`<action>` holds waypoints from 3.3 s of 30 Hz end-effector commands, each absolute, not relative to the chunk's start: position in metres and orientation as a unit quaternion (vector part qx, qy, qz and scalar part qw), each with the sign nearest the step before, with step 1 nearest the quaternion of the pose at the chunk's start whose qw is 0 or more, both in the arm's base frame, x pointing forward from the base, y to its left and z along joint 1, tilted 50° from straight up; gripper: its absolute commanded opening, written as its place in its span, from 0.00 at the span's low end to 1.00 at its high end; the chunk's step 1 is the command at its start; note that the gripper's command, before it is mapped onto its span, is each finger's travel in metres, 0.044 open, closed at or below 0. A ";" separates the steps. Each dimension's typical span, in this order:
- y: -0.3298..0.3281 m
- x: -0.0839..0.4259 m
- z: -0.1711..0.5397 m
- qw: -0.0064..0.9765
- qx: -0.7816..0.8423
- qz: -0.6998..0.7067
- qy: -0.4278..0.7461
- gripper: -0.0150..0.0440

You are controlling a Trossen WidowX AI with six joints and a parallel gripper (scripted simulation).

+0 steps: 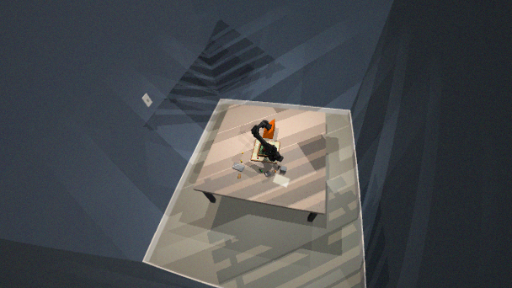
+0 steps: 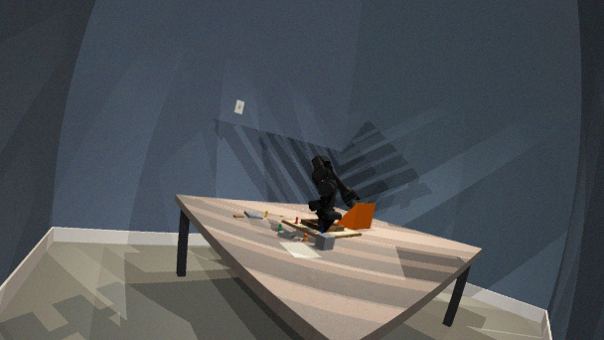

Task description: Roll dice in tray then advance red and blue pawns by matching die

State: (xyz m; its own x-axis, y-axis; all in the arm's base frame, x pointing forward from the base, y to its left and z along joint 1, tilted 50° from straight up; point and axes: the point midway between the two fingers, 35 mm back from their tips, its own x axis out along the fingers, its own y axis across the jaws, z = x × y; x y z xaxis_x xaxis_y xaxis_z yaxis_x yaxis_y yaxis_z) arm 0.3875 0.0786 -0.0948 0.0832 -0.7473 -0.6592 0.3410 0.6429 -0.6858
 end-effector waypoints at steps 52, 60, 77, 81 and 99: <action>0.168 0.358 -0.027 0.712 -0.184 -0.379 0.561 0.25; 0.165 0.338 -0.037 0.712 -0.184 -0.379 0.562 0.25; 0.150 0.292 -0.055 0.711 -0.185 -0.378 0.563 0.25; 0.145 0.280 -0.059 0.711 -0.185 -0.378 0.563 0.25; 0.115 0.226 -0.071 0.710 -0.188 -0.378 0.564 0.25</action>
